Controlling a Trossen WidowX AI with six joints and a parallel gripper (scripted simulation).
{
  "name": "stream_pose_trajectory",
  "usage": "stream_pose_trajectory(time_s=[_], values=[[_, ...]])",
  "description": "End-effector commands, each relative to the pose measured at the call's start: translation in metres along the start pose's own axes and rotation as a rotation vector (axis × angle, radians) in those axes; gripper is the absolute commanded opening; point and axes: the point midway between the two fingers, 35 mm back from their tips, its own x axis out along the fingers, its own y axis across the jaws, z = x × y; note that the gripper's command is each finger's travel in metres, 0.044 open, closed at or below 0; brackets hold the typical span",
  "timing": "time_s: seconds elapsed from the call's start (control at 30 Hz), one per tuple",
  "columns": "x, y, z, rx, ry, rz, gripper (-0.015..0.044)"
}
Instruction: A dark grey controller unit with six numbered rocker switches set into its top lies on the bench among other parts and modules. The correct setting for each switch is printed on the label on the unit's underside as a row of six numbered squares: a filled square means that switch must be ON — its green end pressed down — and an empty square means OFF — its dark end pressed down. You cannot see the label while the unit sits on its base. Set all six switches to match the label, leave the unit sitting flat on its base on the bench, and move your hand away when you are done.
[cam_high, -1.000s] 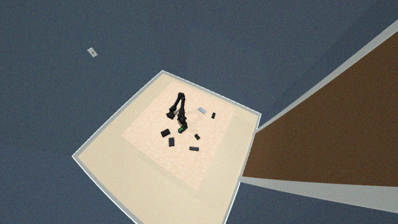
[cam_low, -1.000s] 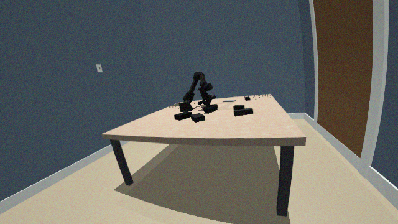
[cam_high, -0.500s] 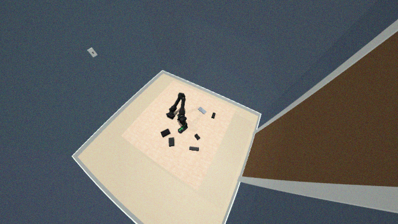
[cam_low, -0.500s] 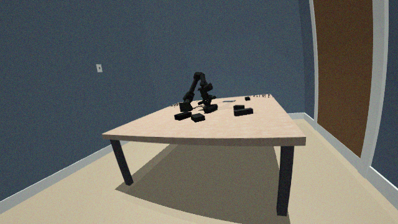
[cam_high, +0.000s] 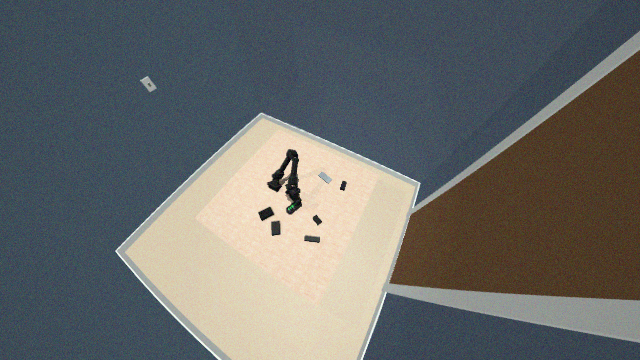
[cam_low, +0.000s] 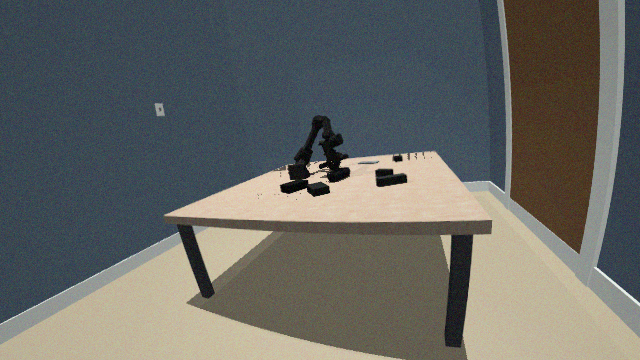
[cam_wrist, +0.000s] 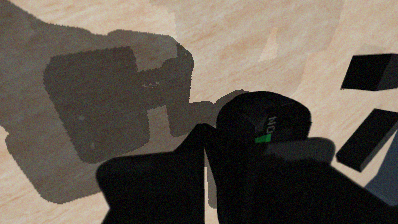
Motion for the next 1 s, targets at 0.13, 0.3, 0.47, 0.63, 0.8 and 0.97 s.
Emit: stream_pose_trajectory(time_s=[0.13, 0.3, 0.47, 0.63, 0.8, 0.97], values=[[0.0, -0.005, 0.001, -0.002, -0.004, -0.008, 0.0], [0.0, -0.009, 0.001, -0.002, -0.004, -0.008, 0.0], [0.002, -0.015, 0.001, -0.002, -0.004, -0.008, 0.0], [0.003, -0.022, 0.001, -0.002, -0.004, -0.008, 0.0], [0.005, -0.028, 0.002, -0.003, -0.004, -0.009, 0.0], [0.007, -0.034, 0.002, -0.003, -0.004, -0.009, 0.0]])
